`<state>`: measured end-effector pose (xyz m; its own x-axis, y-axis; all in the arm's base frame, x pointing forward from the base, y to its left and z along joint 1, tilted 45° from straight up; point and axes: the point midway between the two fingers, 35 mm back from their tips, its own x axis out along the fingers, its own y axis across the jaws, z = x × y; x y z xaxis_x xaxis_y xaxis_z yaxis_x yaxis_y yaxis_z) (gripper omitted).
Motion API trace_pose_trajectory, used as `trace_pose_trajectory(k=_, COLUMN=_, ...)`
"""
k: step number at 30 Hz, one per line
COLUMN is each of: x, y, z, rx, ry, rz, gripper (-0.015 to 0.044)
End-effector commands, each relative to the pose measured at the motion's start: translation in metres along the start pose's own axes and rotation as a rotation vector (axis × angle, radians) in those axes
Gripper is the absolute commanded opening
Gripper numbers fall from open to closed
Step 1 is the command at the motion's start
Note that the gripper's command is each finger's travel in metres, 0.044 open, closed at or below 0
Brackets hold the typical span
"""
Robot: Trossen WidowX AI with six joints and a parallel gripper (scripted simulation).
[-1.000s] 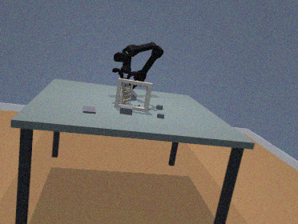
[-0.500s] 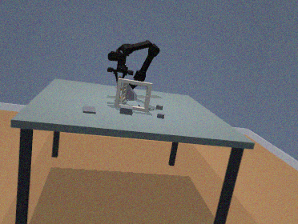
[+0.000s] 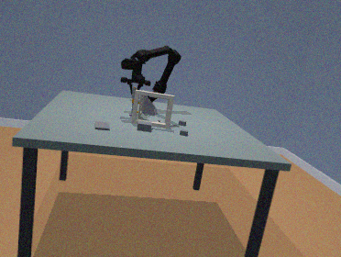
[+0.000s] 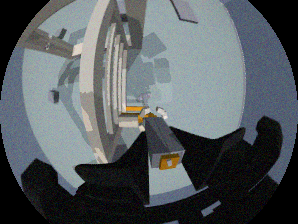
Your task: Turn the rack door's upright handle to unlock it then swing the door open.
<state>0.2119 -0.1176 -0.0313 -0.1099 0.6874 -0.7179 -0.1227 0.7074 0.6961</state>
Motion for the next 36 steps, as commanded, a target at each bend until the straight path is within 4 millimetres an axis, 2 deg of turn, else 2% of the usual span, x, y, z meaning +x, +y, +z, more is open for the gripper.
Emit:
trace_pose_trajectory(k=1, x=0.000, y=-0.001, z=0.000, rx=-0.014, ry=0.001, rz=-0.003, gripper=0.0022)
trace_pose_trajectory(k=2, x=0.000, y=-0.001, z=0.000, rx=-0.014, ry=0.001, rz=-0.003, gripper=0.0022)
trace_pose_trajectory(k=12, x=0.000, y=-0.001, z=0.000, rx=-0.014, ry=0.001, rz=-0.003, gripper=0.0285)
trace_pose_trajectory(k=13, x=0.000, y=-0.001, z=0.000, rx=-0.014, ry=0.001, rz=-0.003, gripper=0.0295)
trace_pose_trajectory(k=36, x=-0.029, y=-0.003, z=0.002, rx=-0.012, ry=0.000, rz=-0.005, gripper=0.0295)
